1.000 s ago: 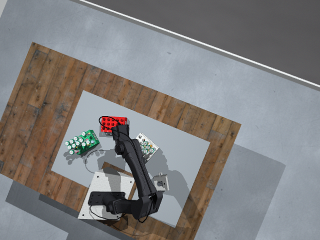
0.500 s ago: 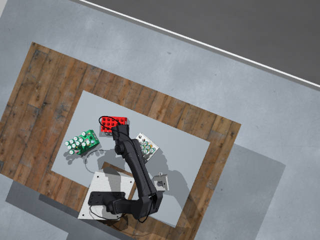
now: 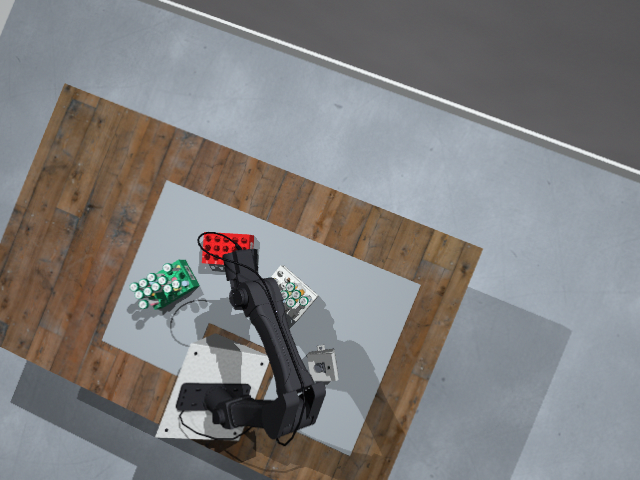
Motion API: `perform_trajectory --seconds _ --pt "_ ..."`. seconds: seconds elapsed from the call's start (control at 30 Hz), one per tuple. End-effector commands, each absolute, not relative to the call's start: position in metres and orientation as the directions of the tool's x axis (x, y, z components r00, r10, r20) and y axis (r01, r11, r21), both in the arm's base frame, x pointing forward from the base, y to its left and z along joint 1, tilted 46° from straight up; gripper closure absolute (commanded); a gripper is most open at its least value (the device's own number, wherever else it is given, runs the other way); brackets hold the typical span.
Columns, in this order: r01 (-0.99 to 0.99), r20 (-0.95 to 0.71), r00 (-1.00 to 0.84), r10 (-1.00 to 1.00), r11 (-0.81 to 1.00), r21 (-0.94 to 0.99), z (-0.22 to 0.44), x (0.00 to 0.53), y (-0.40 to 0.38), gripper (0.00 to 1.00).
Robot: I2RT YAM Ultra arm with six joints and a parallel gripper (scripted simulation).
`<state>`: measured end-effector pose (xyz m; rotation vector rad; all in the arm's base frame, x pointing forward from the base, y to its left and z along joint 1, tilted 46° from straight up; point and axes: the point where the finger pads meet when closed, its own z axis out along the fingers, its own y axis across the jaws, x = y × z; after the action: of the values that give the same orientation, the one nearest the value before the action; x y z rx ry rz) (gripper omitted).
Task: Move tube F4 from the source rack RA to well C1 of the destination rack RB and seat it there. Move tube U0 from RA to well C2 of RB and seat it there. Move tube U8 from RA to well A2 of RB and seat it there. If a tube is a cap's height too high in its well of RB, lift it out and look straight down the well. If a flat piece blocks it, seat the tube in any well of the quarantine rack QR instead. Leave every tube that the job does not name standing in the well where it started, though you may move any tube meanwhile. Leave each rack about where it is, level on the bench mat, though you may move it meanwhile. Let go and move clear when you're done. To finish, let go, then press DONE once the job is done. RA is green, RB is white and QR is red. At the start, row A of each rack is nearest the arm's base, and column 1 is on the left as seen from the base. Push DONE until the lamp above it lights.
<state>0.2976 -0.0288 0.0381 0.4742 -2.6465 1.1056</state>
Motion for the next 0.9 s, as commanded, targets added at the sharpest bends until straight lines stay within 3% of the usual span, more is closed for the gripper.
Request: perform_trajectory --seconds 0.0,0.87 --pt "-0.361 0.276 -0.932 -0.234 0.658 -0.661 0.047 0.309 -0.021 1.0" --pt "-0.354 0.278 -0.934 -0.223 0.671 -0.651 0.063 0.307 -0.003 1.0"
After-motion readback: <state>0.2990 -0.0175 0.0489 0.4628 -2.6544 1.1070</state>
